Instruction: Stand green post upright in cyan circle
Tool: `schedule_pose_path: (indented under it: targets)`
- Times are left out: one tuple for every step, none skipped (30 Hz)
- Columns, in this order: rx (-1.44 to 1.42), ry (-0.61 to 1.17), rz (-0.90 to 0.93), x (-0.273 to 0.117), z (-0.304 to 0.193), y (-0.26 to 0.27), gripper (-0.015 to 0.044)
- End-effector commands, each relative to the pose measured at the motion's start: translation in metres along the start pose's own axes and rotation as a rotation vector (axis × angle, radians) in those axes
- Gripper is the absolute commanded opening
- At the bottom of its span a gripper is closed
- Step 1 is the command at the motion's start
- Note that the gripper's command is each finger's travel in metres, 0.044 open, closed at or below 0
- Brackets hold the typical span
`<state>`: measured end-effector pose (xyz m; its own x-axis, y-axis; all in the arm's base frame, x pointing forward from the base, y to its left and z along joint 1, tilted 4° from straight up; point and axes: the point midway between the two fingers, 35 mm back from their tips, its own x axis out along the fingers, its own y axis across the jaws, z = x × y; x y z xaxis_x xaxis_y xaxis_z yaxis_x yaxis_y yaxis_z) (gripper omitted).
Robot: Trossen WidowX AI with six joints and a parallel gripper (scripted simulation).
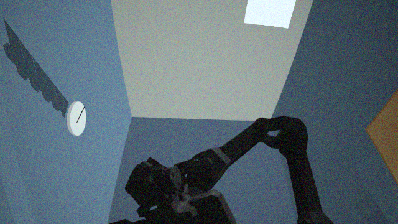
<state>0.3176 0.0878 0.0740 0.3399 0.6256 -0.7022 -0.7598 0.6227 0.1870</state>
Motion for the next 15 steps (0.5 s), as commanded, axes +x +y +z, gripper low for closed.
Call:
schedule_pose_path:
  targets:
    - [0.009, -0.027, 0.005, -0.0007, -0.0025, 0.0009, 0.0023]
    - [0.009, -0.034, 0.006, -0.0009, -0.0026, 0.0007, 0.0023]
    - [0.009, -0.041, 0.006, -0.0011, -0.0027, 0.0005, 0.0023]
    - [0.009, -0.047, 0.007, -0.0014, -0.0027, 0.0004, 0.0023]
    - [0.009, -0.054, 0.007, -0.0016, -0.0028, 0.0002, 0.0023]
    - [0.008, -0.061, 0.008, -0.0018, -0.0029, 0.0001, 0.0023]
    - [0.008, -0.068, 0.009, -0.0021, -0.003, 0.0, 0.0023]
    - [0.008, -0.074, 0.009, -0.0023, -0.003, -0.0002, 0.0023]
    - [0.008, -0.081, 0.01, -0.0026, -0.0031, -0.0003, 0.0023]
    - [0.007, -0.088, 0.01, -0.0028, -0.0032, -0.0004, 0.0023]
    - [0.007, -0.094, 0.011, -0.0031, -0.0033, -0.0005, 0.0023]
    - [0.007, -0.101, 0.012, -0.0034, -0.0034, -0.0006, 0.0023]
    - [0.006, -0.108, 0.012, -0.0037, -0.0035, -0.0007, 0.0023]
    - [0.006, -0.114, 0.013, -0.004, -0.0036, -0.0008, 0.0023]
    - [0.005, -0.121, 0.013, -0.0043, -0.0037, -0.0008, 0.0023]
